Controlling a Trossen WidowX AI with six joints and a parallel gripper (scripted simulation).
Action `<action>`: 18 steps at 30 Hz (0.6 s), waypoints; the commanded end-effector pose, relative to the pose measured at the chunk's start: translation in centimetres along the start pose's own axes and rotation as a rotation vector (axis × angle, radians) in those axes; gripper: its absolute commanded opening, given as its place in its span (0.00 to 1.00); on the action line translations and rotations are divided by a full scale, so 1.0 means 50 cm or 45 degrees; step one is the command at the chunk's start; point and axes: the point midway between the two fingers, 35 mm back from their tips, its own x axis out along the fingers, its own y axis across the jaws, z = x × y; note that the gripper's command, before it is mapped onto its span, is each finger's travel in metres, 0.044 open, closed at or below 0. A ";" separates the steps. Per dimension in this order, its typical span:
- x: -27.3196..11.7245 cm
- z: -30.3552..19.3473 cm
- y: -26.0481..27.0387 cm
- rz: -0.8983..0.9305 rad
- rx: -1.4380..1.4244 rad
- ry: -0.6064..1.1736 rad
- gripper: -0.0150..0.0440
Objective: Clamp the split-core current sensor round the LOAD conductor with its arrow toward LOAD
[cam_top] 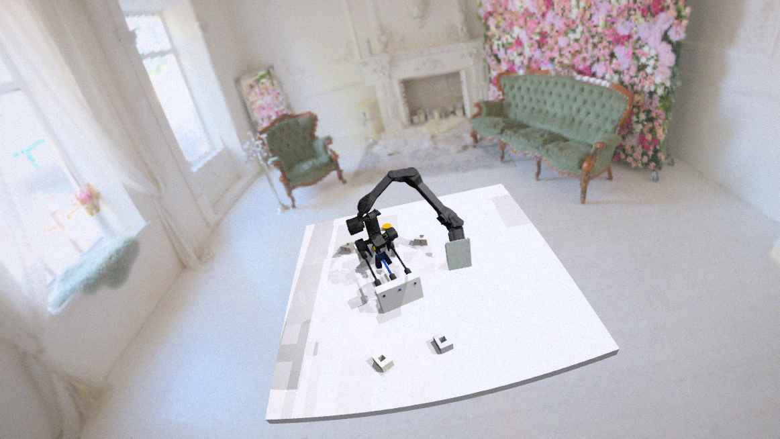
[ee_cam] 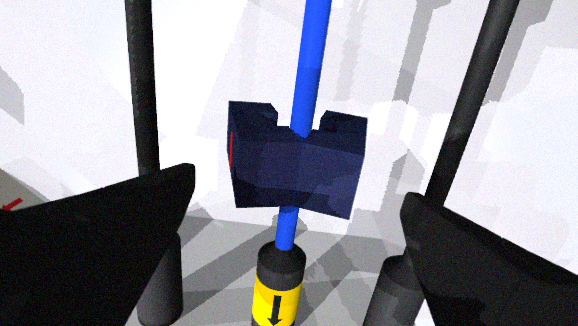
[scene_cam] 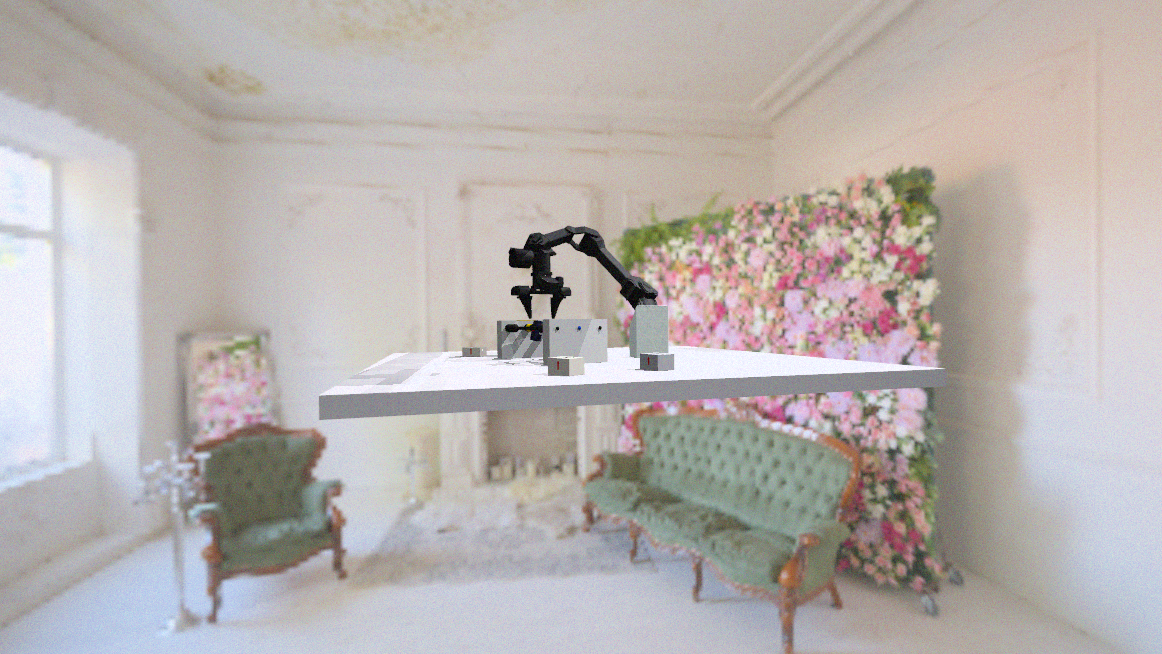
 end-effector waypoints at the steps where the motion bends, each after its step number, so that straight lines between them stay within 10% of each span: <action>1: -0.001 -0.001 0.000 0.000 0.003 -0.001 1.00; 18: 0.074 0.000 0.001 0.042 -0.005 0.007 1.00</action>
